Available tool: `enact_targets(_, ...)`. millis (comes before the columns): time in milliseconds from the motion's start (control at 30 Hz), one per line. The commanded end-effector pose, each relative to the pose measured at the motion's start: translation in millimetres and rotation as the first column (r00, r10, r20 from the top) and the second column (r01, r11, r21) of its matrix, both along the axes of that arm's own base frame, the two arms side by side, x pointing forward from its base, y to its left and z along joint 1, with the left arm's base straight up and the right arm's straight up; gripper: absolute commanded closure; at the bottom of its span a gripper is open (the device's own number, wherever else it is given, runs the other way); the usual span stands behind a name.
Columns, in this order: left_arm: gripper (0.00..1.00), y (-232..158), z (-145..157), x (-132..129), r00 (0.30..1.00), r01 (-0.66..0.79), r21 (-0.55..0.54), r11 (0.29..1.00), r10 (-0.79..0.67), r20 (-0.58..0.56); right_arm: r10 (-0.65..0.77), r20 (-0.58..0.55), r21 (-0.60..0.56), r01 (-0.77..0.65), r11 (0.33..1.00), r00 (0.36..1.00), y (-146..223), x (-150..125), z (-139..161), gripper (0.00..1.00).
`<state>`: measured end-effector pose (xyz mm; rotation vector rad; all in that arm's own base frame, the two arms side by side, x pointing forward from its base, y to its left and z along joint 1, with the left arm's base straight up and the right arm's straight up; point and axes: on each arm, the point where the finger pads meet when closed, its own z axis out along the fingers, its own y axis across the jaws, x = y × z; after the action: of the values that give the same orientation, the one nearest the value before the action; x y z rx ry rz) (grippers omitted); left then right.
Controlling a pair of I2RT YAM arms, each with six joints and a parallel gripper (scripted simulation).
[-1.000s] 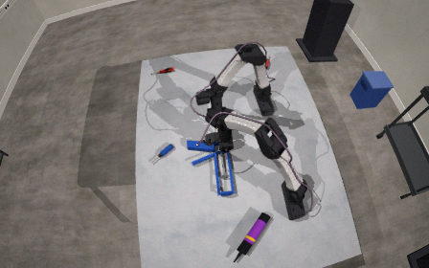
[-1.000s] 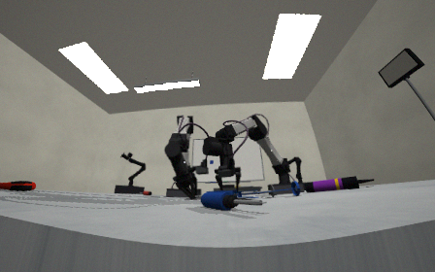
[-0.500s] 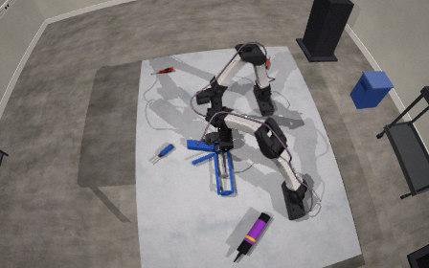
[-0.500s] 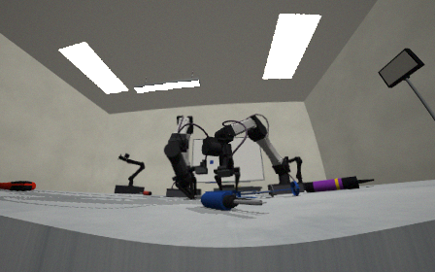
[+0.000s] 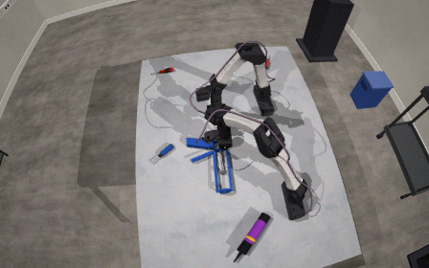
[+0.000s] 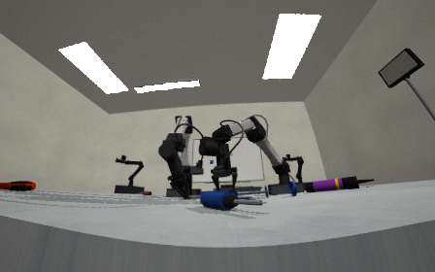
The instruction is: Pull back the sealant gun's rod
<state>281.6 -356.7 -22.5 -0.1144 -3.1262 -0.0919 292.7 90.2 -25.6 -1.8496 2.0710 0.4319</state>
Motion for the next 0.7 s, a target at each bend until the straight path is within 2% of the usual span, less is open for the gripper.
enact_targets(0, 0.49, 38.4, -11.8, -3.2, 0.999, -0.036, 0.183, 0.982, 0.041, -0.023, -0.020, -0.015, -0.119, 0.018, 0.993, 1.000, -35.0, -8.6, -4.0, 0.69)
enact_targets(133, 0.49, 43.9, -14.0, -5.3, 0.998, -0.037, 0.212, 0.976, 0.045, -0.032, -0.024, 0.000, -0.130, 0.024, 0.991, 1.000, -50.3, -4.1, -1.3, 0.69)
enact_targets(500, 0.49, 37.0, -6.0, -4.8, 0.999, -0.037, 0.158, 0.987, 0.041, -0.020, -0.011, -0.008, -0.101, 0.010, 0.995, 1.000, -78.6, -3.8, -5.8, 0.69)
enact_targets(533, 0.49, 41.4, -14.3, -5.7, 0.998, -0.041, 0.192, 0.981, 0.048, -0.029, -0.010, -0.008, -0.112, 0.009, 0.994, 1.000, -82.7, -3.8, -6.3, 0.69)
enact_targets(667, 0.49, 44.2, -17.8, -6.6, 0.998, -0.043, 0.206, 0.978, 0.050, -0.031, -0.009, -0.002, -0.103, 0.009, 0.995, 1.000, -91.1, -3.3, -5.3, 0.69)
